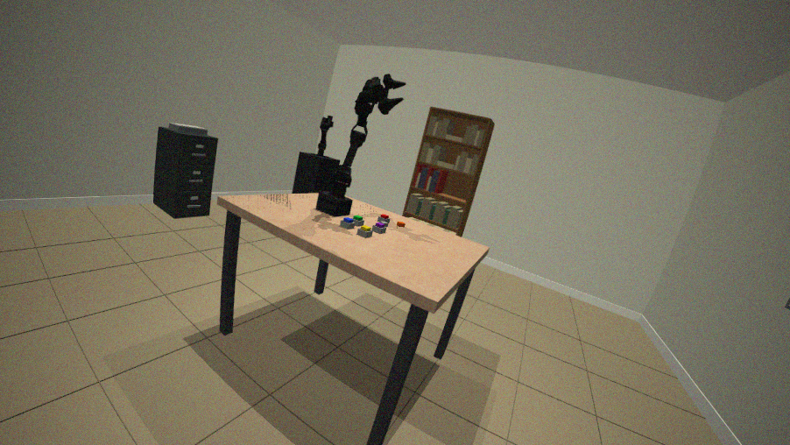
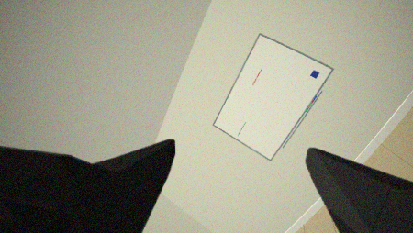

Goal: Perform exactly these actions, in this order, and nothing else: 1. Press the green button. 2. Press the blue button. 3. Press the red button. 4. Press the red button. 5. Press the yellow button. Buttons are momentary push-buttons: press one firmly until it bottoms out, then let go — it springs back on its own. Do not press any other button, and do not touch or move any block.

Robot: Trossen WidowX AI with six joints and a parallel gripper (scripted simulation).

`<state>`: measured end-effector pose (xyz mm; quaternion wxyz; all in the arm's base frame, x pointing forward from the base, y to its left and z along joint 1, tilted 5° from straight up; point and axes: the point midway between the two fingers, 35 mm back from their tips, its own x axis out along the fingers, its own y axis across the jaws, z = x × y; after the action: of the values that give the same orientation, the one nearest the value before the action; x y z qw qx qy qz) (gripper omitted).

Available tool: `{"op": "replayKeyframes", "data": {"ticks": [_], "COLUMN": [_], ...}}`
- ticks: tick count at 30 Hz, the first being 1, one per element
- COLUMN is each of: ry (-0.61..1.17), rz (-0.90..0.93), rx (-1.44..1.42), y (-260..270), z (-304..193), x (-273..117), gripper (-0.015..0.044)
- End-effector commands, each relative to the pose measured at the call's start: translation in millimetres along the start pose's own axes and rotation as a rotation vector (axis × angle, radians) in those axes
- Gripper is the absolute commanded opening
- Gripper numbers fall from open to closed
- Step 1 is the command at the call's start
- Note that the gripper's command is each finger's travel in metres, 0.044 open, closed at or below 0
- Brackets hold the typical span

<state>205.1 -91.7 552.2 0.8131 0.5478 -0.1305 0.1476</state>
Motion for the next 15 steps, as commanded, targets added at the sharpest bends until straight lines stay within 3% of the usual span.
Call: {"op": "replayKeyframes", "data": {"ticks": [1, 8, 15], "ry": [-0.06, -0.025, 0.2], "rz": [-0.147, -0.425, -0.756], "rx": [-0.013, -0.097, -0.248], "y": [-73.3, -172.6, -270.7], "z": [13.0, -3.9, -56.3], "x": [11.4, 13.1, -11.0], "gripper": [0.04, 0.04, 0.04]}}
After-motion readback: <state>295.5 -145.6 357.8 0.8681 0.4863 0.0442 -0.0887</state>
